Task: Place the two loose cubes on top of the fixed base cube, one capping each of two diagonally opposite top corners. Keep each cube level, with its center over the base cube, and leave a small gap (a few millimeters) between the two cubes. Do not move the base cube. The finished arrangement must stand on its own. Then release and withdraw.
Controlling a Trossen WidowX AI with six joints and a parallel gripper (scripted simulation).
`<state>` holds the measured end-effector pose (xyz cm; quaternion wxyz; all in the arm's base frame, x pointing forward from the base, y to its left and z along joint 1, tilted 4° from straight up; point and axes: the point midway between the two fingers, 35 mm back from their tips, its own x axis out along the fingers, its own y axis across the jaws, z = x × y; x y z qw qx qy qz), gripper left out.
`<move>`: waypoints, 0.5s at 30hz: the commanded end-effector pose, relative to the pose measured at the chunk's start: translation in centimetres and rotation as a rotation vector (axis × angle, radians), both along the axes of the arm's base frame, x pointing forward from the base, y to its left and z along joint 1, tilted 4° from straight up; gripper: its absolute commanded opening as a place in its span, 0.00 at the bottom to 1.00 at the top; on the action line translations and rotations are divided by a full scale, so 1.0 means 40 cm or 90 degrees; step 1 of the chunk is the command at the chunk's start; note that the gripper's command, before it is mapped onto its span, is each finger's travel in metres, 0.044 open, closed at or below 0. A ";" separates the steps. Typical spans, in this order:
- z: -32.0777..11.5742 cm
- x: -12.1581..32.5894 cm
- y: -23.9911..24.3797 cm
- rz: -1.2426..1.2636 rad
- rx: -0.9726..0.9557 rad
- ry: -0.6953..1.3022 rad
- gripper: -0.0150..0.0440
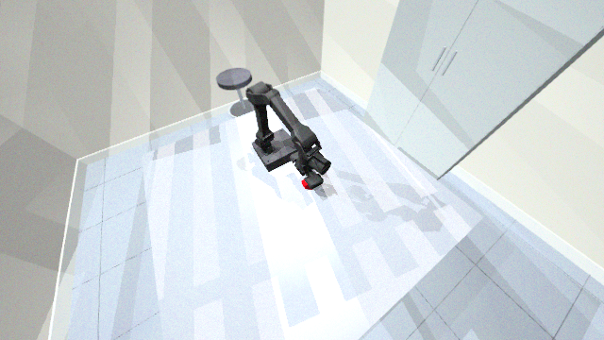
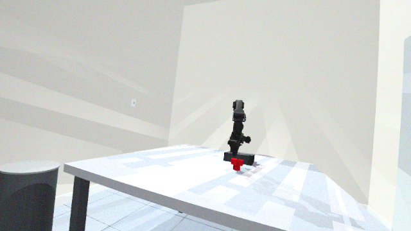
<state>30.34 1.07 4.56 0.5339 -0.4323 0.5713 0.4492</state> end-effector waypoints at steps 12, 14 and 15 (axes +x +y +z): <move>0.058 0.006 0.001 -0.001 0.000 -0.005 0.60; 0.065 0.007 0.001 -0.001 0.000 -0.005 0.60; 0.068 0.007 0.001 -0.001 0.000 -0.005 0.60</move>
